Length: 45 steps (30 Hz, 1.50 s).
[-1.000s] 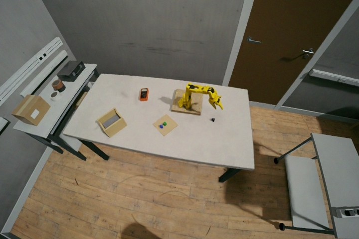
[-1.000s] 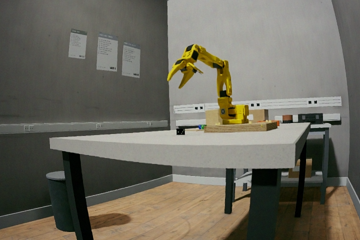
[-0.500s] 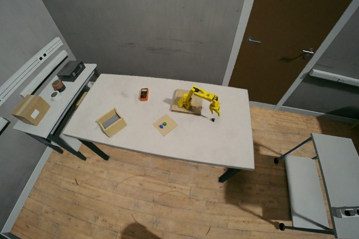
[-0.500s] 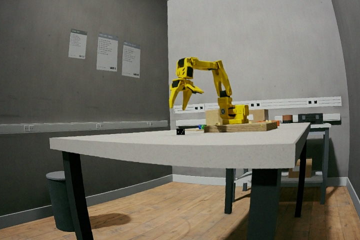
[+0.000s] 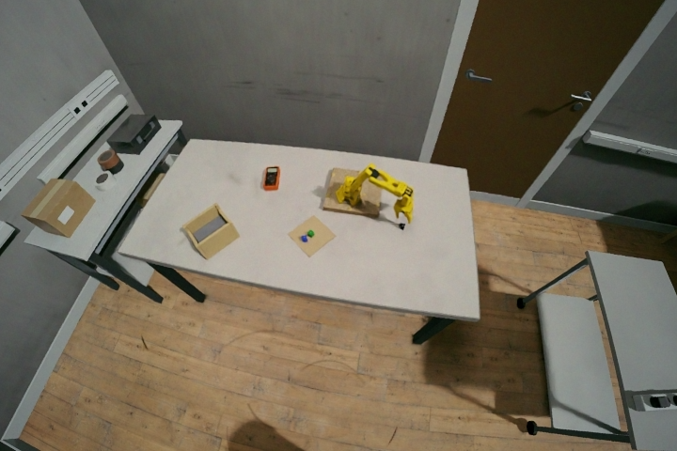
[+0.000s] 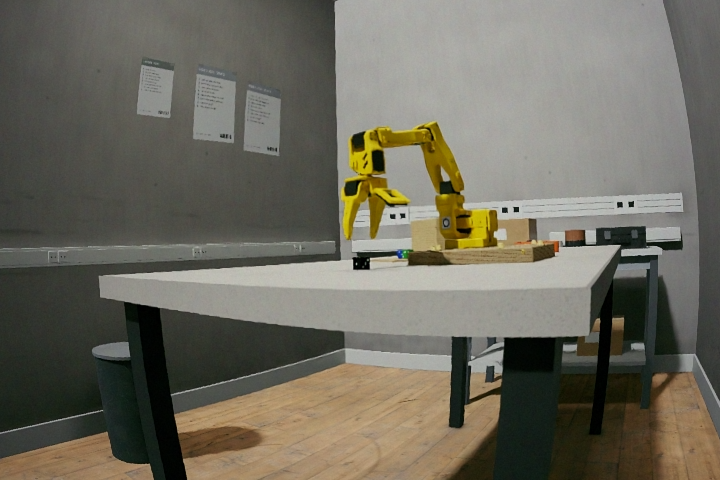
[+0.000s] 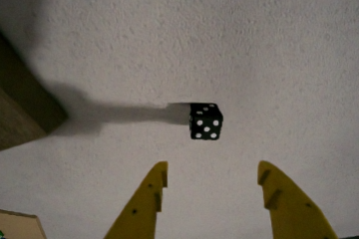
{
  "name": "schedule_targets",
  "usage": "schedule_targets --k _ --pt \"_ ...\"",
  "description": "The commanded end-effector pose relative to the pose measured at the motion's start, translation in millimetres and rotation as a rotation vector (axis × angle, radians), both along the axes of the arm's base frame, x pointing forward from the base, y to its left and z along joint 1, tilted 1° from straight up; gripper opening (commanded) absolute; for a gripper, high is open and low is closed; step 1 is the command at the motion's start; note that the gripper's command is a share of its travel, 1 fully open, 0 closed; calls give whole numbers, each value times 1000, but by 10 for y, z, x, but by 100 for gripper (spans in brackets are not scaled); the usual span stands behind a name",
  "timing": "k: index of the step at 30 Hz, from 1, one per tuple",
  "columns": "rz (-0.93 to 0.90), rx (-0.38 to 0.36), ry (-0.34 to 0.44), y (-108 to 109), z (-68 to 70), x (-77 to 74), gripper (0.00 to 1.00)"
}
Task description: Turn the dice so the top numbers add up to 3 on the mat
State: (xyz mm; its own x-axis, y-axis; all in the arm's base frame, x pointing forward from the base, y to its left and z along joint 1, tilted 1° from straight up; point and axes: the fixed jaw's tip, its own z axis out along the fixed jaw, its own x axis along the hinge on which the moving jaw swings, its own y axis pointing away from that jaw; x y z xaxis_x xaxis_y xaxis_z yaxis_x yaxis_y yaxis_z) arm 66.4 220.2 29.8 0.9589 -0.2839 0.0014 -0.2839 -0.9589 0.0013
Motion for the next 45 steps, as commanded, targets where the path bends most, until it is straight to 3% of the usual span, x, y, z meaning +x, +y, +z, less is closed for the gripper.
schedule_targets --k 1,21,45 --pt "-5 1 1 22 -24 -13 28" --pt "-5 1 1 25 -50 -12 28" --pt "-5 1 1 27 -381 -10 28"
